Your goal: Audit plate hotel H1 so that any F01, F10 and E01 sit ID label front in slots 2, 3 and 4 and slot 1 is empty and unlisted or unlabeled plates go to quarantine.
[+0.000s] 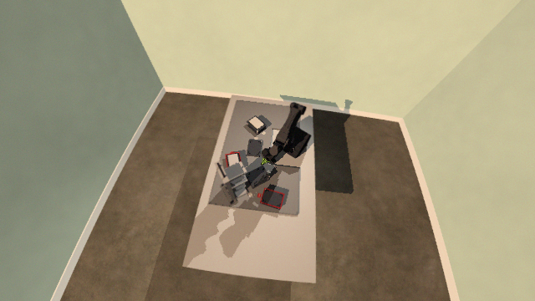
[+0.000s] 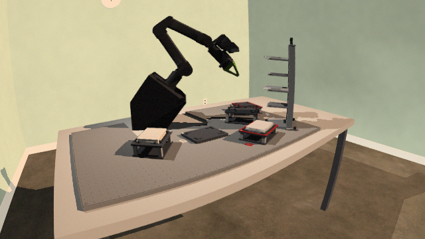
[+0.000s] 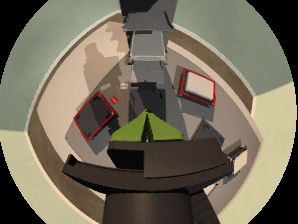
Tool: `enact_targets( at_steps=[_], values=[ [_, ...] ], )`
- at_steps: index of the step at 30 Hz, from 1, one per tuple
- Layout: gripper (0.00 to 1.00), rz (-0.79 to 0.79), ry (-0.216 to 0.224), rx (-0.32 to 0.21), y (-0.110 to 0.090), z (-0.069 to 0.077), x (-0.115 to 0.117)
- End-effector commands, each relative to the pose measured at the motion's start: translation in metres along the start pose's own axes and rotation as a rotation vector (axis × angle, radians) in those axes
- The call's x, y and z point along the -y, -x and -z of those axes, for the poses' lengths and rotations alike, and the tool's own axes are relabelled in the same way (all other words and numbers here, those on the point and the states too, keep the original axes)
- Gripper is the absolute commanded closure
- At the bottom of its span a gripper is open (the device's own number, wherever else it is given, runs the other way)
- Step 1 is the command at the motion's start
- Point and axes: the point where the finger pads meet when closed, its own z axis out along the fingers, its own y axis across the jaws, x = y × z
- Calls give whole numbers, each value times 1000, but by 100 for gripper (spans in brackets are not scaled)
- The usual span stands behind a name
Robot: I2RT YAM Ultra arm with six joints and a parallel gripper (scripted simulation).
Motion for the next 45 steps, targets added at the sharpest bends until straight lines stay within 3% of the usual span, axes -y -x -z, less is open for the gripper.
enact_targets(
  at_steps=[1,20,21,35,45],
  values=[
    [100,-38,5,80,28,10,-1],
    [100,-38,5,80,28,10,-1],
    [0,-28,8,55,23,13,-1],
    [0,-33,8,53,54,47,1],
    [0,-15,-3,23,67,59,-1]
  ],
)
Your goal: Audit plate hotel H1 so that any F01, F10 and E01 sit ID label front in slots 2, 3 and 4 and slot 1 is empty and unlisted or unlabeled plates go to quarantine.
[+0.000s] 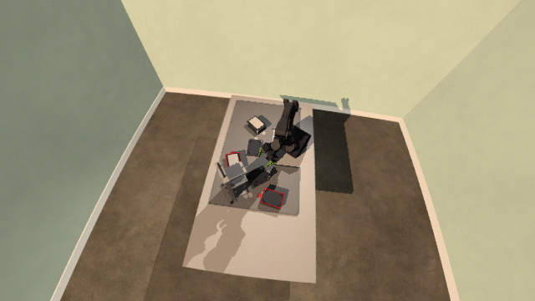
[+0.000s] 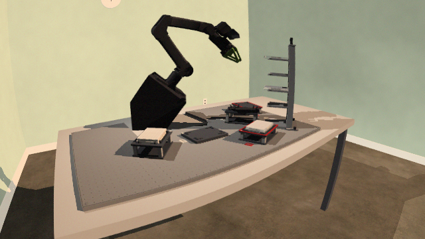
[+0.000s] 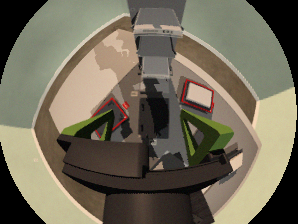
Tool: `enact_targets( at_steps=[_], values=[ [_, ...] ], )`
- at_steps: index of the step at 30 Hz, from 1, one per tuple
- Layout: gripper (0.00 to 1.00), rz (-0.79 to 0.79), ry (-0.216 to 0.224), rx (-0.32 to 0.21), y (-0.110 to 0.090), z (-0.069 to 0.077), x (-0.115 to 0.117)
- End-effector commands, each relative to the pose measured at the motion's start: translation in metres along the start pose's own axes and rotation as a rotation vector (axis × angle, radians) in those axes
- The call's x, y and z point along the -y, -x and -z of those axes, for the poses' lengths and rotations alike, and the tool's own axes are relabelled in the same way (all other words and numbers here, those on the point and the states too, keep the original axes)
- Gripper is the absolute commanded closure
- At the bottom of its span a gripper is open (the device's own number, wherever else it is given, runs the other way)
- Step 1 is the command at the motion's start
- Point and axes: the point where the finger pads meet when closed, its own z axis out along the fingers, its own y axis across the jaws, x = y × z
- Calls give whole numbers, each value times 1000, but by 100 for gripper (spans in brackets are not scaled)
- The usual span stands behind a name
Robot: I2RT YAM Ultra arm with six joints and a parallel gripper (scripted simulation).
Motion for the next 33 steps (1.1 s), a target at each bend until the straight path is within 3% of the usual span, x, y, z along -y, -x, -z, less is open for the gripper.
enact_targets(
  at_steps=[1,7,18,19,22,27,33],
  values=[
    [0,-3,-64,8,14,10,11],
    [0,0,-65,9,28,24,10],
    [0,0,-64,9,52,30,12],
    [0,10,-66,28,46,49,11],
    [0,13,-56,69,67,66,5],
    [0,8,-66,28,54,57,10],
    [0,8,-66,28,54,57,10]
  ],
)
